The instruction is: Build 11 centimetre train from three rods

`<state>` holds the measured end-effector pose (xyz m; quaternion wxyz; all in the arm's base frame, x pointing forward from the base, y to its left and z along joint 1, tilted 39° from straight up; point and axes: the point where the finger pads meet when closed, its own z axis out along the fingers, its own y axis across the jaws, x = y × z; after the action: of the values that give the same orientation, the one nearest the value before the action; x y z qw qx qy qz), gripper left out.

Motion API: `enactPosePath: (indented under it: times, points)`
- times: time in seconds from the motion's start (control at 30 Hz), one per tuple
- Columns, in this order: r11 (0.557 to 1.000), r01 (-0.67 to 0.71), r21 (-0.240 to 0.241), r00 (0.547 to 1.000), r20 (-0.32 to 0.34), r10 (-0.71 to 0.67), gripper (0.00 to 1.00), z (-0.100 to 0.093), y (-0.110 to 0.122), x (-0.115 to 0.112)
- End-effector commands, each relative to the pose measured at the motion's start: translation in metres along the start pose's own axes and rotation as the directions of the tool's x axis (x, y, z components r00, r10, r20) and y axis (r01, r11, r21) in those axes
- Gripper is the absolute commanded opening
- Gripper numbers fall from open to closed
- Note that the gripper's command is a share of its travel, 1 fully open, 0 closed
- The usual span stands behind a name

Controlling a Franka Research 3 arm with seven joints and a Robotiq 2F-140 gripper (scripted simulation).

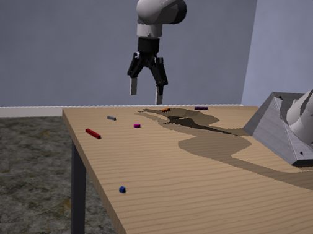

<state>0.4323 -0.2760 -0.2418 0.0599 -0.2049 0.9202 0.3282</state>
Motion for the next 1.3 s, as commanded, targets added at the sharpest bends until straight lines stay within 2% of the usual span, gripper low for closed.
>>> enactPosePath:
  times: [0.0,0.43,0.5,1.0,1.07,1.1,1.27]
  points:
    - [0.986,0.167,0.006,0.986,0.0,-0.167,1.0,0.002,-0.002,0.007]
    - [0.926,0.378,0.009,0.926,0.002,-0.378,1.0,0.003,-0.005,0.024]
    - [0.926,0.378,0.009,0.926,0.002,-0.378,1.0,0.003,-0.005,0.024]
    - [0.783,0.622,0.016,0.783,0.004,-0.622,1.0,0.004,-0.009,0.044]
    - [0.783,0.622,0.016,0.783,0.004,-0.622,1.0,0.004,-0.009,0.044]
    - [0.754,0.656,0.017,0.754,0.003,-0.656,1.0,0.004,-0.009,0.047]
    - [0.695,0.719,0.02,0.695,0.003,-0.719,1.0,0.004,-0.011,0.053]
